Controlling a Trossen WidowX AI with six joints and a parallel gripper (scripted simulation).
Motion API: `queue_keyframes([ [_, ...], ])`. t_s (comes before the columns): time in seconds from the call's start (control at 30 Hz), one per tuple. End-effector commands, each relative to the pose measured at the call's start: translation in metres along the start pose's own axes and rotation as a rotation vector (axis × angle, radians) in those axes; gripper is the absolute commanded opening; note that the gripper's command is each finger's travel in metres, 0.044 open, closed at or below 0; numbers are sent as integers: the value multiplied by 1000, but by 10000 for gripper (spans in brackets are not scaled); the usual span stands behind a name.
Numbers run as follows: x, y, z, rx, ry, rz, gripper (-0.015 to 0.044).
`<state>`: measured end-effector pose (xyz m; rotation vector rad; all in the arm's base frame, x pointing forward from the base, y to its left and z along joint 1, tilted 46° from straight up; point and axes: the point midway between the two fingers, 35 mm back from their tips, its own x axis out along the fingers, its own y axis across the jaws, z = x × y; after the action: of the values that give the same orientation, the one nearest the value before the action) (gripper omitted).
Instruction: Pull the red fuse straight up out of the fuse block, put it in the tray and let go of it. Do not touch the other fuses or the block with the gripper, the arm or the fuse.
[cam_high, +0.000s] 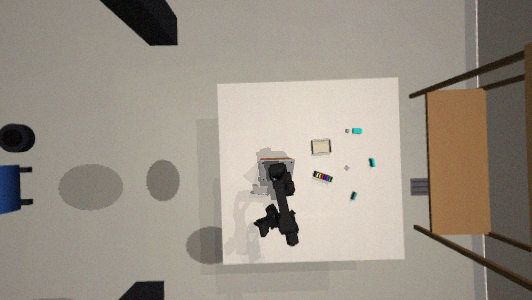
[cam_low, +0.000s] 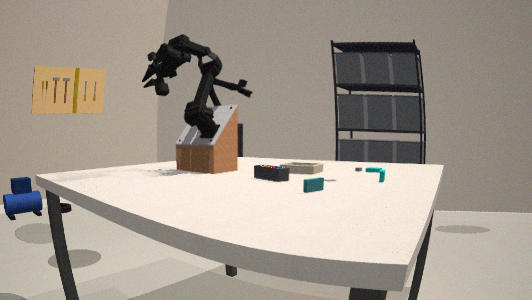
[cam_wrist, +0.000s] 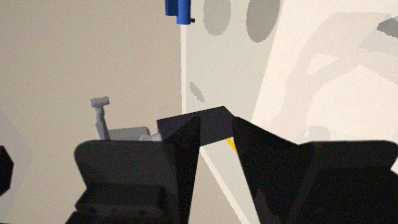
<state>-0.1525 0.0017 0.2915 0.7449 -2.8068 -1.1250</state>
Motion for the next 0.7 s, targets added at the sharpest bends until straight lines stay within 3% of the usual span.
queue_keyframes([
  [0.0, 0, -1, -1, -7, 1, -4, 89],
  [0.03, 1, -4, -4, -28, 6, -16, 65],
  [0.33, 2, -80, -78, -668, 188, -259, 65],
  [0.6, -38, -178, -132, -1603, 578, -321, 65],
  [0.67, -45, -189, -133, -1677, 625, -327, 65],
])
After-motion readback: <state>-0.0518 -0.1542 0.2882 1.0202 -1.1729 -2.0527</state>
